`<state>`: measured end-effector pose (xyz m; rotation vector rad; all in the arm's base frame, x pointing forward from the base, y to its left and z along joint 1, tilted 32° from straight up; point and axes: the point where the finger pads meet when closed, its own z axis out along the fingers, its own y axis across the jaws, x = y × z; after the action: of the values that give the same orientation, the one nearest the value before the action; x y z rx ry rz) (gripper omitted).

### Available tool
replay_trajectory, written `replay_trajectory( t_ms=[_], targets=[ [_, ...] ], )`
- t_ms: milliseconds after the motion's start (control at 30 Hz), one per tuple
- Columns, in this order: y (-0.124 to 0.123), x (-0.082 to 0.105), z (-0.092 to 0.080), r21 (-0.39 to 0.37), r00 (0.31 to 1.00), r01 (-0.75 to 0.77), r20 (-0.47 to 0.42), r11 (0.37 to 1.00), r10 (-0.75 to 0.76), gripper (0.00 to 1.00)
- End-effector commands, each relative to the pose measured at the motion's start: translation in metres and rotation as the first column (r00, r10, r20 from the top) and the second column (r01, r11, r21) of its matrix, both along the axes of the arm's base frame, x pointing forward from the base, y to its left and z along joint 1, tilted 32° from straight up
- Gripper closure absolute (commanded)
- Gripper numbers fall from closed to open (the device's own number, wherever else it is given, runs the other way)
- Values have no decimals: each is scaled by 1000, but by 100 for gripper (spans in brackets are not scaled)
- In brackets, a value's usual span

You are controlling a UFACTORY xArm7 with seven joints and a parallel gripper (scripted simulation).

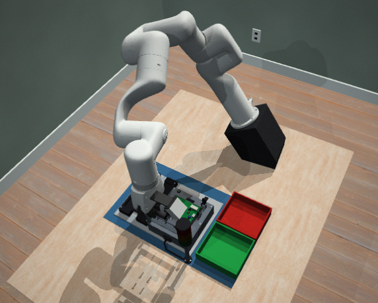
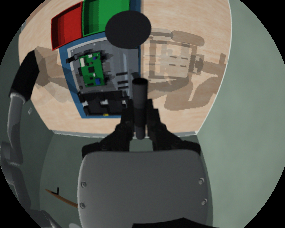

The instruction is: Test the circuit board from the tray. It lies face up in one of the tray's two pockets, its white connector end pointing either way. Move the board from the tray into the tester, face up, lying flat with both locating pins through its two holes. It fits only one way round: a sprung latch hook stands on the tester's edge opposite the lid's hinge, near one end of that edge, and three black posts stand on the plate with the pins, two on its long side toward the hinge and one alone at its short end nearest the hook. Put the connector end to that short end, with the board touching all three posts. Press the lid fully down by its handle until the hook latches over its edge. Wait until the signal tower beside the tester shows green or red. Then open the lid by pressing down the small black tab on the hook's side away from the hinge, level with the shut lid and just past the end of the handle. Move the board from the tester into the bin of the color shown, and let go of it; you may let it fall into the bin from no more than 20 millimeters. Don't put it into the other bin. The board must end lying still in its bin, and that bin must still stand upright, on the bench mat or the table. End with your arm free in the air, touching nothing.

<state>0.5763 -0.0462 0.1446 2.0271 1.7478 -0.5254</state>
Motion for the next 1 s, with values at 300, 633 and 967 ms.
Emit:
replay_trajectory(
  t_ms=[300,633,967],
  targets=[
    [3,-6,3,1,1000,-2,3,1000,2,100],
    [5,-14,3,1,1000,-2,3,1000,2,100],
    [8,-26,4,1,1000,-2,3,1000,2,100]
  ],
)
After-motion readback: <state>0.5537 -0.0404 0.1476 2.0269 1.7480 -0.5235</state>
